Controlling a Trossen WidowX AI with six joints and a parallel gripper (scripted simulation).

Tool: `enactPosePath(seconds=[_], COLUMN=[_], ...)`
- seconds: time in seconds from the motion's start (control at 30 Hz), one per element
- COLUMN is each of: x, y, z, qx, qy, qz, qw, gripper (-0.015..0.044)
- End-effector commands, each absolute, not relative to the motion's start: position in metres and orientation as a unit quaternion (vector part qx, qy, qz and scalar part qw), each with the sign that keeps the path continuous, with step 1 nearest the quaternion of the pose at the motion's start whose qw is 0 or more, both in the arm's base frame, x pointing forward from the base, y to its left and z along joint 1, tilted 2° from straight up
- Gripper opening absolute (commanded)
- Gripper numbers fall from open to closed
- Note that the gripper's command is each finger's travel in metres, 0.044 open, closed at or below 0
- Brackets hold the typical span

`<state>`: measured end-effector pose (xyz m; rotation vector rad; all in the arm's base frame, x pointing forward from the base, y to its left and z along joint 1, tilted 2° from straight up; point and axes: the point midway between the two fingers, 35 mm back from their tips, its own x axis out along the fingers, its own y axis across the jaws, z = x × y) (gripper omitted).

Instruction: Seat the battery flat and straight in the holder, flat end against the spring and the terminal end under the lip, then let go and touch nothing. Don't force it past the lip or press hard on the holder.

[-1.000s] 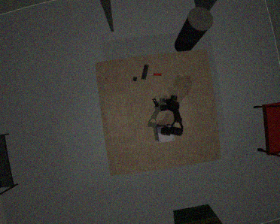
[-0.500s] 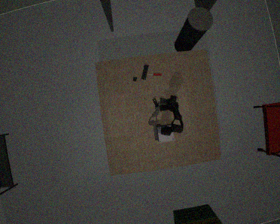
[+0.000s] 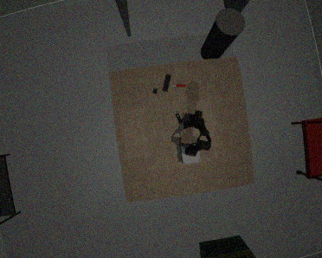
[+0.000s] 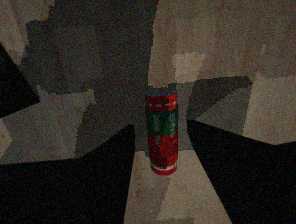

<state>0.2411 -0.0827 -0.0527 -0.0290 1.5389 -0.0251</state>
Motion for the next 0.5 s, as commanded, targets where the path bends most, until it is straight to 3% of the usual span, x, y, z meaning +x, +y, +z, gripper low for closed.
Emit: enactPosePath(seconds=[0.0, 0.2, 0.47], x=[0.24, 0.24, 0.241], y=[-0.083, -0.083, -0.083], z=[-0.055, -0.055, -0.03], qx=[-0.016, -0.016, -0.016], qy=[0.697, 0.697, 0.696], qz=[-0.011, -0.011, -0.011], qw=[0.717, 0.717, 0.717], gripper=[0.0129, 0.0072, 0.0072])
